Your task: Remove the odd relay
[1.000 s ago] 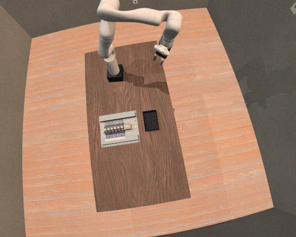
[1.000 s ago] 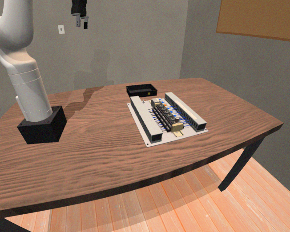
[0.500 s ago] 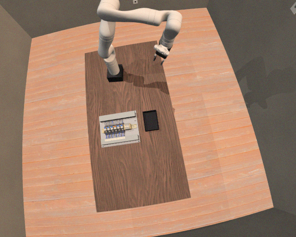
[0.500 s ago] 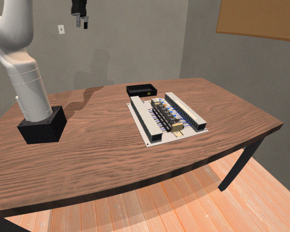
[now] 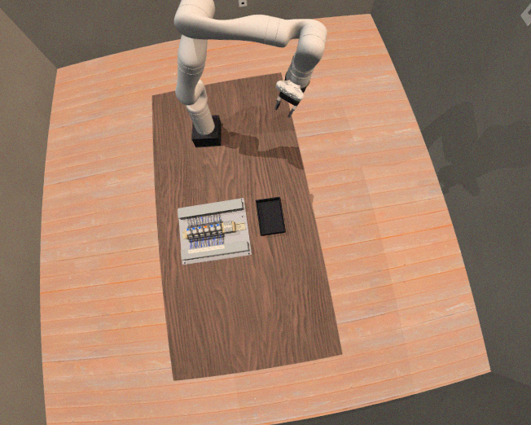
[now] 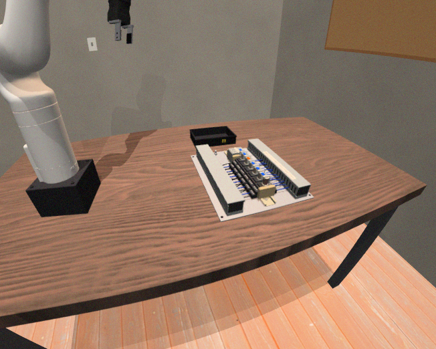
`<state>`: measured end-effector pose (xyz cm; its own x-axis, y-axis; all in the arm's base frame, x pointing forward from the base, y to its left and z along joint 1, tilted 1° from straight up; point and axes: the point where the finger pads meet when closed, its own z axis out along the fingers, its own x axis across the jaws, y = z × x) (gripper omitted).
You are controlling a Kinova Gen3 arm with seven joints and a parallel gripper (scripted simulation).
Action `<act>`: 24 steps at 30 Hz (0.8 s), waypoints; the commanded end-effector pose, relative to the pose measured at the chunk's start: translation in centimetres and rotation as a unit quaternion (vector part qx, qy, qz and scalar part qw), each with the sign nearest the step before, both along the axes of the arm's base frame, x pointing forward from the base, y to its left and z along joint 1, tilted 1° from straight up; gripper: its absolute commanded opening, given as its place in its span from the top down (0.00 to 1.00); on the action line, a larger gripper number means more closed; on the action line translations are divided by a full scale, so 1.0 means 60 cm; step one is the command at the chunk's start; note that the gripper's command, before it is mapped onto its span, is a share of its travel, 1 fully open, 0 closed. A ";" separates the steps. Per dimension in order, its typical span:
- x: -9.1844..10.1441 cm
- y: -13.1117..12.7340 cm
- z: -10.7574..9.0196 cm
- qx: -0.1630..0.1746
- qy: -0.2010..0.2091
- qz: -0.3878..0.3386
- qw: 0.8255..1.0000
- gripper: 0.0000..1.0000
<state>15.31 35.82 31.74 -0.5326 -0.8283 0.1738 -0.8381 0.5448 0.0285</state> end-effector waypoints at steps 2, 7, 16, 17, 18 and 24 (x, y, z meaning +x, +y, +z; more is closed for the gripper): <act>0.004 0.000 -0.001 0.001 0.000 -0.002 1.000 0.02; 0.009 0.000 -0.004 0.002 0.000 -0.005 1.000 0.02; 0.038 -0.001 -0.021 0.006 0.002 -0.023 1.000 0.02; 0.042 -0.001 -0.024 0.007 0.003 -0.025 1.000 0.02; 0.047 -0.002 -0.027 0.007 0.003 -0.028 1.000 0.02; 0.070 -0.004 -0.040 0.011 0.004 -0.042 0.999 0.02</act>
<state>19.26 35.55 29.39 -0.5954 -0.7865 0.1642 -0.7919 0.6089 0.0451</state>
